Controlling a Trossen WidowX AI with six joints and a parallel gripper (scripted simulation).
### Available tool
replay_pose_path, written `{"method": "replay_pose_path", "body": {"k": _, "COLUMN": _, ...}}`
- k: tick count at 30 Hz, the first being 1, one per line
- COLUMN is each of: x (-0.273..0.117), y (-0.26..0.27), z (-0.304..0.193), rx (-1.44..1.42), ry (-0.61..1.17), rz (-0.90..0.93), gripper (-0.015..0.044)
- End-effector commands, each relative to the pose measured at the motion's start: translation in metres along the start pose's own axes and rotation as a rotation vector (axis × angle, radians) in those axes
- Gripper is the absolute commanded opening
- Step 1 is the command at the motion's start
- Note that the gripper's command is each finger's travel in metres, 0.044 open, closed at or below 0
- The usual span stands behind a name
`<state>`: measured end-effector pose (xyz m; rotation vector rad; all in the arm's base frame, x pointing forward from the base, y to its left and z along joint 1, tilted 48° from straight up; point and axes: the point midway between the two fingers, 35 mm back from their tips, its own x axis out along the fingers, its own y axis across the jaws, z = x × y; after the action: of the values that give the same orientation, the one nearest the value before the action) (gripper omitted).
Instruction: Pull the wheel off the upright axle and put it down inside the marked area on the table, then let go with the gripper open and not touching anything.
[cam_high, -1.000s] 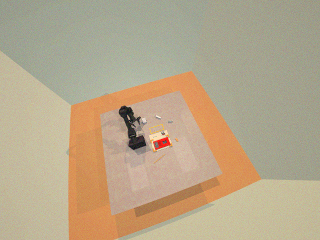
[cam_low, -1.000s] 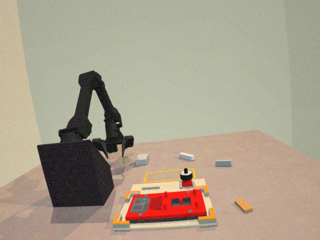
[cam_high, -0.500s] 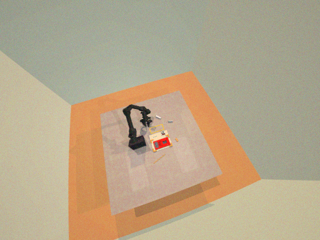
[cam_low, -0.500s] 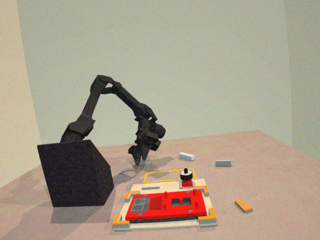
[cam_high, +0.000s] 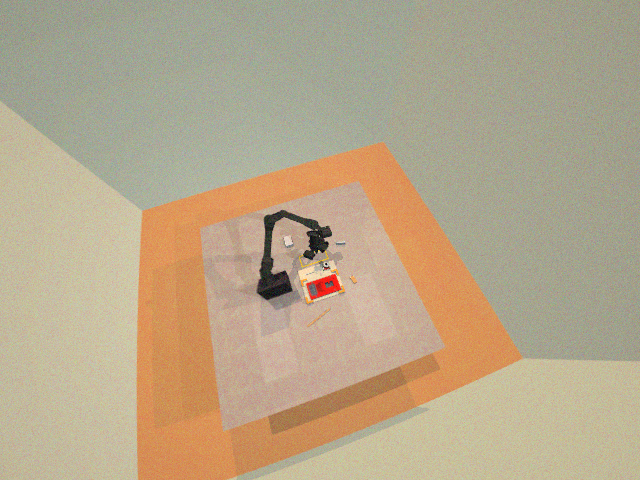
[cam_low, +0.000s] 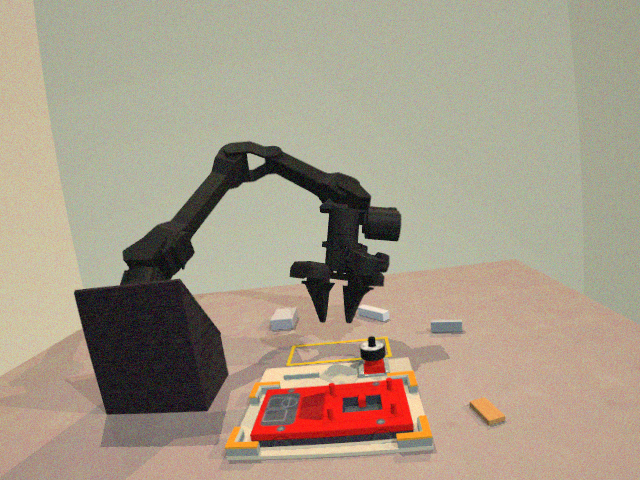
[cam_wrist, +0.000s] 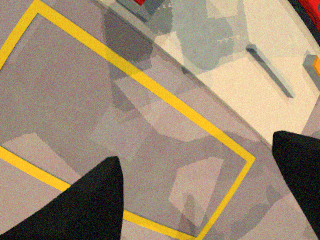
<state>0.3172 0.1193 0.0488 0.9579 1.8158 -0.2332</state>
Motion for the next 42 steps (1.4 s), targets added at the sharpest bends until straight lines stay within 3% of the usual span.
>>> {"method": "replay_pose_path", "body": {"k": 1, "x": -0.010, "y": -0.011, "z": 0.045, "rx": 0.356, "ry": 0.085, "rz": 0.129, "gripper": 0.0300}}
{"method": "replay_pose_path", "body": {"k": 7, "x": -0.029, "y": -0.035, "z": 0.098, "rx": 0.779, "ry": 0.220, "rz": 0.301, "gripper": 0.0300}}
{"method": "replay_pose_path", "body": {"k": 16, "x": -0.025, "y": -0.033, "z": 0.099, "rx": 0.779, "ry": 0.220, "rz": 0.301, "gripper": 0.0300}}
{"method": "replay_pose_path", "body": {"k": 25, "x": 0.035, "y": -0.010, "z": 0.094, "rx": 0.779, "ry": 0.222, "rz": 0.302, "gripper": 0.0300}}
{"method": "replay_pose_path", "body": {"k": 30, "x": 0.041, "y": -0.009, "z": 0.093, "rx": 0.779, "ry": 0.223, "rz": 0.303, "gripper": 0.0300}}
{"method": "replay_pose_path", "body": {"k": 32, "x": 0.039, "y": -0.008, "z": 0.090, "rx": 0.764, "ry": 0.221, "rz": 0.293, "gripper": 0.0247}}
{"method": "replay_pose_path", "body": {"k": 42, "x": 0.039, "y": -0.008, "z": 0.090, "rx": 0.764, "ry": 0.221, "rz": 0.293, "gripper": 0.0181}}
